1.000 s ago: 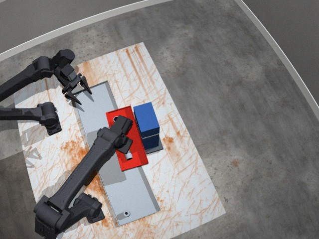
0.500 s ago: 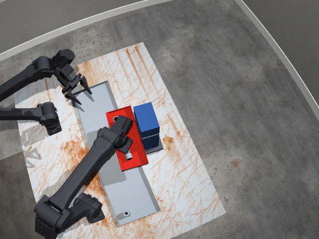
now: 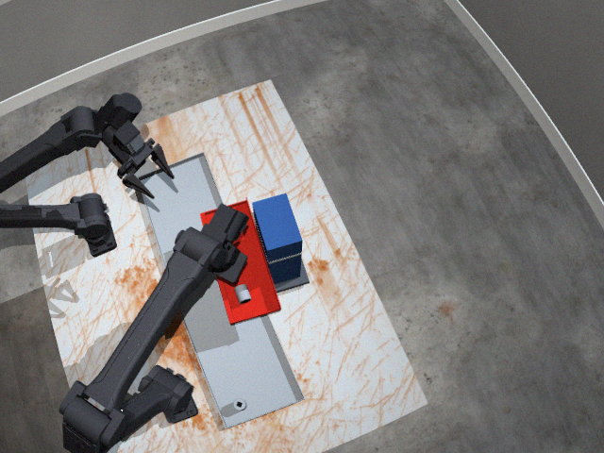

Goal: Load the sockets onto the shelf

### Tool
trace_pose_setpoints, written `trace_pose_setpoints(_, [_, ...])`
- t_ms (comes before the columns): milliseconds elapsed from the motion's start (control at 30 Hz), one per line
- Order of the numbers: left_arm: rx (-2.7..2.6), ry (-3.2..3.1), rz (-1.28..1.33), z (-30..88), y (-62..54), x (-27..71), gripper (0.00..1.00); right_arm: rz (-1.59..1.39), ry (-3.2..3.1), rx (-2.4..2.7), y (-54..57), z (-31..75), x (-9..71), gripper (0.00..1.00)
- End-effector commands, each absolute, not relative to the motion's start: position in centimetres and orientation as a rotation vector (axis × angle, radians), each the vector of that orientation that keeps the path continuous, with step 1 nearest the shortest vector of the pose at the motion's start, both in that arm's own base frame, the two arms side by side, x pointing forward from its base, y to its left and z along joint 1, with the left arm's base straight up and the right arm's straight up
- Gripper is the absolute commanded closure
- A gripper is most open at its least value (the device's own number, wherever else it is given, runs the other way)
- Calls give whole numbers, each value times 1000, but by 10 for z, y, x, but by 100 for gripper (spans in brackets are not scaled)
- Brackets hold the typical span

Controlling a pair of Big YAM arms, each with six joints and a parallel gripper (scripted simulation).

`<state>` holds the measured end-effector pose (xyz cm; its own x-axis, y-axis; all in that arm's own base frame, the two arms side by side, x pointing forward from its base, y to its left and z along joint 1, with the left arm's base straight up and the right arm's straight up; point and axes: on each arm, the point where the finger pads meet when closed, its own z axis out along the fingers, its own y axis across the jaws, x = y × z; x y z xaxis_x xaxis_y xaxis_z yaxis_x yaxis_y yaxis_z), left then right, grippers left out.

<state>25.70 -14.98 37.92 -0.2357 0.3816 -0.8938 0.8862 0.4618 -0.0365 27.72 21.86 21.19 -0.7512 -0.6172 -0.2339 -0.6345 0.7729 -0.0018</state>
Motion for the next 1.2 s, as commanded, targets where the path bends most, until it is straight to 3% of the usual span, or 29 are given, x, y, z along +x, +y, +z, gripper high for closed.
trace_pose_setpoints(0, [1135,1714,-649,406,-152,251,35,153,2685,-947,232,265,287,73])
trace_pose_setpoints(633, [1262,1726,-682,317,-127,212,35,156,2723,-921,243,186,176,73])
trace_pose_setpoints(1167, [1285,1685,-735,282,-120,184,35,117,2736,-975,243,73,168,73])
